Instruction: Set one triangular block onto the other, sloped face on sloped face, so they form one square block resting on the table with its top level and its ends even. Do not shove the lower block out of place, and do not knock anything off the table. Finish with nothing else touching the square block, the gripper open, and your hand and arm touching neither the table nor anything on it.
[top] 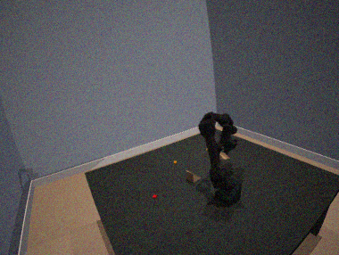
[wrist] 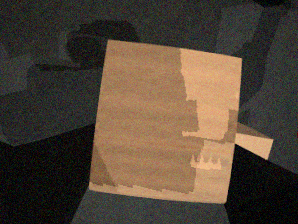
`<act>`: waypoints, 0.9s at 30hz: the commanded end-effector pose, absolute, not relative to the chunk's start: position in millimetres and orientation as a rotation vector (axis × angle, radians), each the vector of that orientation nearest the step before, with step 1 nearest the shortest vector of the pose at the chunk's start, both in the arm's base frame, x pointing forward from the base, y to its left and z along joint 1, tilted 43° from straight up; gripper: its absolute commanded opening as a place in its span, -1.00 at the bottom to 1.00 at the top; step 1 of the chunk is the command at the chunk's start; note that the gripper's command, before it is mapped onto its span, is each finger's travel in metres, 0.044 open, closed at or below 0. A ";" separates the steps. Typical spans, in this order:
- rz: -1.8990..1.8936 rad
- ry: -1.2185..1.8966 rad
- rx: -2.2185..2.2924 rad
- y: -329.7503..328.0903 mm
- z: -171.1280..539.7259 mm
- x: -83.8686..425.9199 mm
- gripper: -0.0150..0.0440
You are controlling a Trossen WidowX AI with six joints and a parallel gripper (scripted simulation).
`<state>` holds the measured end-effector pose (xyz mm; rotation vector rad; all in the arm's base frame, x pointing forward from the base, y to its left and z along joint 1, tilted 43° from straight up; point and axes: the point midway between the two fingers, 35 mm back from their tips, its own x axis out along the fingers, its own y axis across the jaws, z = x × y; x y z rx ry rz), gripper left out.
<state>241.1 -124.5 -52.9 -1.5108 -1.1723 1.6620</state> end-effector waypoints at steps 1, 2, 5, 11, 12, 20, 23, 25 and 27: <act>1.610 -1.296 -1.595 -121.7 -49.3 244.3 -0.49; 1.596 -1.331 -1.615 -120.9 -48.6 244.9 -0.49; 1.550 -1.434 -1.676 -118.5 -46.8 246.7 -0.49; 1.443 -1.643 -1.793 -113.7 -43.2 250.4 -0.49; 1.423 -1.677 -1.812 -112.9 -42.6 251.0 -0.49; 1.241 -1.955 -1.951 -106.3 -37.7 255.6 -0.49; 1.161 -2.059 -1.998 -103.8 -35.8 257.3 -0.49; 1.105 -2.127 -2.028 -102.1 -34.6 258.4 -0.49; 1.045 -2.196 -2.057 -100.4 -33.4 259.5 -0.49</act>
